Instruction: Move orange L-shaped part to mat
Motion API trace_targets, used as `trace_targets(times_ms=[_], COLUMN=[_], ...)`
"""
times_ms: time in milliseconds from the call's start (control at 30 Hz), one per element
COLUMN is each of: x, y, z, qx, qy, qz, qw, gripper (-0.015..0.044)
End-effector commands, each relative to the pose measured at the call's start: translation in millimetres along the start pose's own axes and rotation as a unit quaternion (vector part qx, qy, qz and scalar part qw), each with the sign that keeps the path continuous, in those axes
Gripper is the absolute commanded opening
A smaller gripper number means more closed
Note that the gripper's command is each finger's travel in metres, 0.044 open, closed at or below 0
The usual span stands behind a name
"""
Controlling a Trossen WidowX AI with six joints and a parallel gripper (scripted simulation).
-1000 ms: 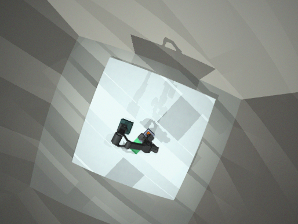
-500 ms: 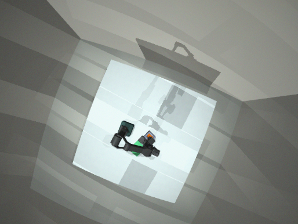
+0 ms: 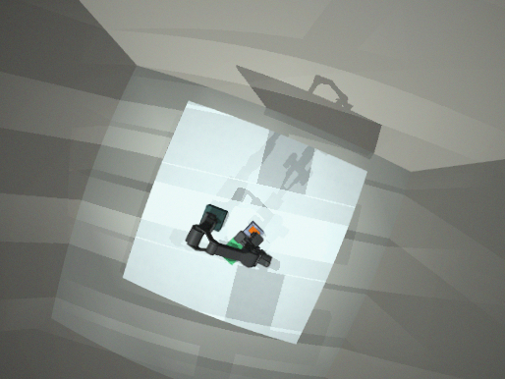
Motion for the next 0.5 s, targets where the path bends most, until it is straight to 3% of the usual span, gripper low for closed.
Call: trace_targets(times_ms=[0, 467], x=[1, 0], y=[-1, -1], z=[10, 26], qx=[-0.005, -0.005], qy=[-0.002, -0.002], qz=[0.001, 0.001], qw=[1.000, 1.000], gripper=[0.0000, 0.0000])
Point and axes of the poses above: the point midway between the two fingers, 35 mm back from their tips, its own z axis back along the fingers, its own y axis across the jaws, x = y × z, the point moved 4 cm from there along z, back along the fingers, and after that the axes turned 13 degrees about z, right-handed, at the moved point
